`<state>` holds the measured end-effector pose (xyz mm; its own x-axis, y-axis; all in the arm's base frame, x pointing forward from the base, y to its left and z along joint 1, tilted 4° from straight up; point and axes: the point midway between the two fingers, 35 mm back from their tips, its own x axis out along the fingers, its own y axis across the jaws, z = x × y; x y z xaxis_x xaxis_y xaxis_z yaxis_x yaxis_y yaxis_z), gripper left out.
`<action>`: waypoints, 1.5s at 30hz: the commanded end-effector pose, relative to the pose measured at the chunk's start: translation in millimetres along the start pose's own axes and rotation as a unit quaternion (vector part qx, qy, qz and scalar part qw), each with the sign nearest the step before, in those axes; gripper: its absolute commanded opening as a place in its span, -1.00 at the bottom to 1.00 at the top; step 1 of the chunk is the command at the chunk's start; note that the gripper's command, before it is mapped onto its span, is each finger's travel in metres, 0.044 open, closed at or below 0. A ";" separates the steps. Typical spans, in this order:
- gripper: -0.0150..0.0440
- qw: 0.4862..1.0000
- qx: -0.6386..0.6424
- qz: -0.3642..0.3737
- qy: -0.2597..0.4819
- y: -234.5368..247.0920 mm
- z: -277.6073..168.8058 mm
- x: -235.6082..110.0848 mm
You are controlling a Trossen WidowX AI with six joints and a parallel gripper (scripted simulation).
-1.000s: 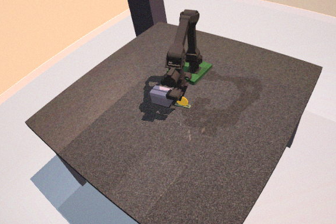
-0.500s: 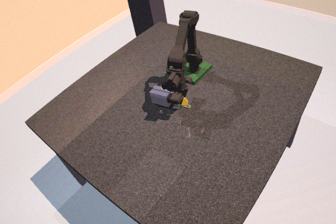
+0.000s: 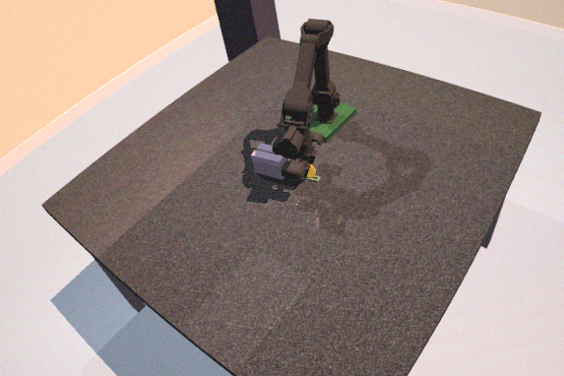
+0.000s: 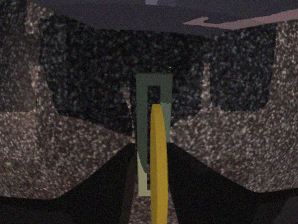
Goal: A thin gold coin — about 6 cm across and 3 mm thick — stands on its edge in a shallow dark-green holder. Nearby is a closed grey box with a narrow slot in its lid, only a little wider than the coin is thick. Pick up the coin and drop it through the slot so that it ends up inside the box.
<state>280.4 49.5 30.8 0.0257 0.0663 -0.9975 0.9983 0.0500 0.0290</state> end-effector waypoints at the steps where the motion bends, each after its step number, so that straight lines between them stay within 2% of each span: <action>1: -0.41 1.000 0.003 -0.004 0.001 -1.1 -0.4 2.8; 5: -0.49 1.000 0.003 -0.004 0.001 -1.1 -0.4 2.8; 12: -0.49 1.000 0.003 -0.004 0.001 -0.8 -0.4 1.3; 45: -0.49 1.000 0.003 -0.004 0.001 2.2 -0.2 -81.0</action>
<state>281.1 44.5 102.4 0.0093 0.0637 -0.9979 0.9991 0.0399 0.0118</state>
